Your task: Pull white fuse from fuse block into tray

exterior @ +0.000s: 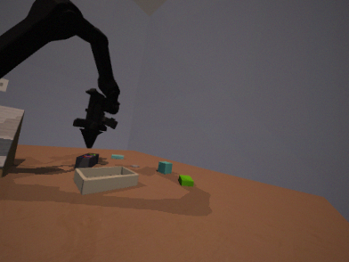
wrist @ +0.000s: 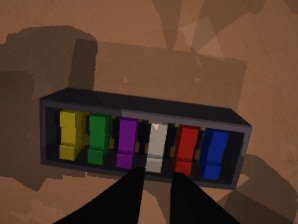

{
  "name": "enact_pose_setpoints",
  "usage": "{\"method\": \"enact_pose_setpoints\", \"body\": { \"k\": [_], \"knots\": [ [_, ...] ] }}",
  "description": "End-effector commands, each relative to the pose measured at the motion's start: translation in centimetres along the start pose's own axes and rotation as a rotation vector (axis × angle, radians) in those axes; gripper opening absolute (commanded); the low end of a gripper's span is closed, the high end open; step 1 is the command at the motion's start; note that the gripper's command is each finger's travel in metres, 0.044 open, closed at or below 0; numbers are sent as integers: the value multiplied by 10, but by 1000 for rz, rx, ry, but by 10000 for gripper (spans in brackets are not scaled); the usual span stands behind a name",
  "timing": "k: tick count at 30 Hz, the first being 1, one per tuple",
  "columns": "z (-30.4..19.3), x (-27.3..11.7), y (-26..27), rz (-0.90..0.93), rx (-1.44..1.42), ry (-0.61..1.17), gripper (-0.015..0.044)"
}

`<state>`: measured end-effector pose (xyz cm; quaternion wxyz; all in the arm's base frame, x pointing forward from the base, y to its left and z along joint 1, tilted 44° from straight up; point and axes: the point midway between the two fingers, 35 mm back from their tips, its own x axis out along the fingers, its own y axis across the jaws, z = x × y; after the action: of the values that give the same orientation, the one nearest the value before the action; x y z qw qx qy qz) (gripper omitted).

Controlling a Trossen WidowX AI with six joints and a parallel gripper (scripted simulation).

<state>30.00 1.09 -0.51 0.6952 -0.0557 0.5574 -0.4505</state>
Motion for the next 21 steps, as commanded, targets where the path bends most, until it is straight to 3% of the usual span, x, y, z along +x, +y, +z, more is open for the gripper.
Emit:
{"method": "enact_pose_setpoints", "body": {
  "k": [1,21],
  "knots": [
    [0,6,0,-6,-5,0,60],
    [1,25,1,-7,-4,-1,60]
  ]
}}
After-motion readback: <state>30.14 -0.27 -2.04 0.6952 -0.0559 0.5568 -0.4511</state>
